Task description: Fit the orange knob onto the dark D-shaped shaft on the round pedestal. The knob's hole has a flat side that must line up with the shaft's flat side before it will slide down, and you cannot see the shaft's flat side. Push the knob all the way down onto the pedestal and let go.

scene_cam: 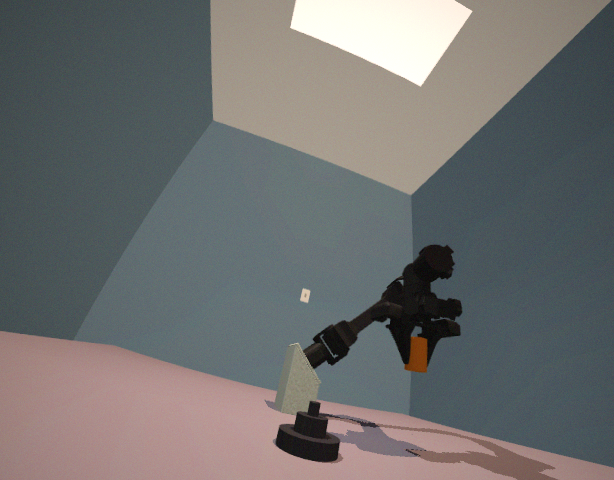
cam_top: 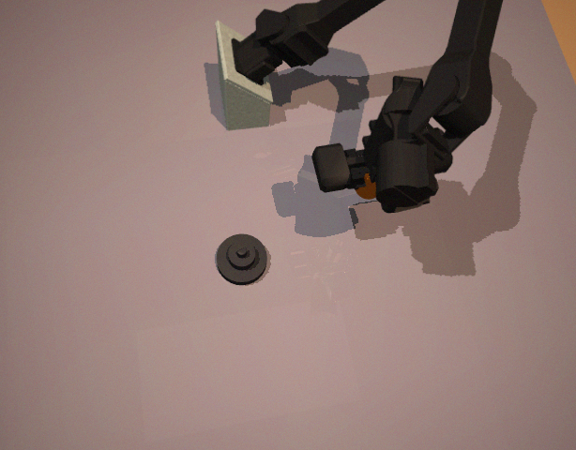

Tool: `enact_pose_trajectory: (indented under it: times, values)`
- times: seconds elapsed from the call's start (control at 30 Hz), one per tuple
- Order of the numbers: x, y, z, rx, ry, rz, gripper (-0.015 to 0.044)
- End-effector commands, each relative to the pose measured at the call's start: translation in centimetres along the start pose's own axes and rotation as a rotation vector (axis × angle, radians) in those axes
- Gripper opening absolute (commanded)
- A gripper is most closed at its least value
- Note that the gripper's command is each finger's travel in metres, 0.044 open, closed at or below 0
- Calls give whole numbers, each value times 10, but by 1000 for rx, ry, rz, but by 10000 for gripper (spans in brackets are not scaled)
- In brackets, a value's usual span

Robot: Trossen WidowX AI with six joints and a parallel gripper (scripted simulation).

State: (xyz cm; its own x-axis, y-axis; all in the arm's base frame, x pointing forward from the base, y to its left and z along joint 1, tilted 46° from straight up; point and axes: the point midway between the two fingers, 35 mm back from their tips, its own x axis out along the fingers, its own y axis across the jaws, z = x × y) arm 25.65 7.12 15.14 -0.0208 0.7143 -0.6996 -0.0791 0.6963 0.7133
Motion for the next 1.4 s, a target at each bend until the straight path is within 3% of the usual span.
enact_pose_trajectory:
  times: [0.0, 1.37]
  values:
    - [0, -11, 6, -1, -7, -7, 0]
    - [27, -136, 43, -2, -9, -14, 0]
